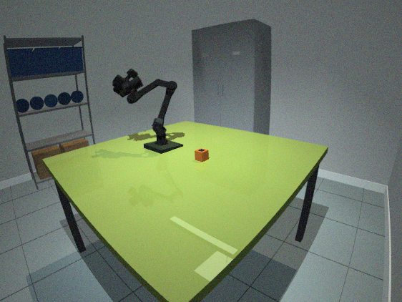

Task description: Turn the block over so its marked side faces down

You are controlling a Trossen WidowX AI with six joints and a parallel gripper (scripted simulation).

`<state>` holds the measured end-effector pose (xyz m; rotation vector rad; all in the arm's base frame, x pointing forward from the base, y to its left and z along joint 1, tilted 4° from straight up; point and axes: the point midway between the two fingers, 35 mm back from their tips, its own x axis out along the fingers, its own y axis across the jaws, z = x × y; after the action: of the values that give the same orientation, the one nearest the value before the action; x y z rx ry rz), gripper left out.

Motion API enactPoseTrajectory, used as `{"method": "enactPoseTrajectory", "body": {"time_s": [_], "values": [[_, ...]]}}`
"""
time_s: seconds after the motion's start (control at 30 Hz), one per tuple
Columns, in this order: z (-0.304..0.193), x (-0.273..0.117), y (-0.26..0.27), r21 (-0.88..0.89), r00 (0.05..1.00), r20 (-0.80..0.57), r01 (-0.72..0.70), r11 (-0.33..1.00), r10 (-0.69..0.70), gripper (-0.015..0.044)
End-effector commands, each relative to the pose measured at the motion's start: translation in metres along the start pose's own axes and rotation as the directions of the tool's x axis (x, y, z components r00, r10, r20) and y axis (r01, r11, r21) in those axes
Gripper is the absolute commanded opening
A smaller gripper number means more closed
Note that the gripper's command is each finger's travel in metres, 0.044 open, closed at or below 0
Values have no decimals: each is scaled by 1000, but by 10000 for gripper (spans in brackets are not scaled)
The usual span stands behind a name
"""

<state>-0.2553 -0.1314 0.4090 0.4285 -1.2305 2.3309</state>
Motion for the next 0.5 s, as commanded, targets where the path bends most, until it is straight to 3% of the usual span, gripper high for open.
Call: {"method": "enactPoseTrajectory", "body": {"time_s": [0.0, 0.23, 0.47], "values": [[2, -1, 1, 2, 1000, 6, -5, 1000, 5, 426], [74, -41, 35, 52, 948, 251, -216, 975, 196, 440], [148, -115, 55, 54, 767, 522, -466, 883, 373, 440]]}}
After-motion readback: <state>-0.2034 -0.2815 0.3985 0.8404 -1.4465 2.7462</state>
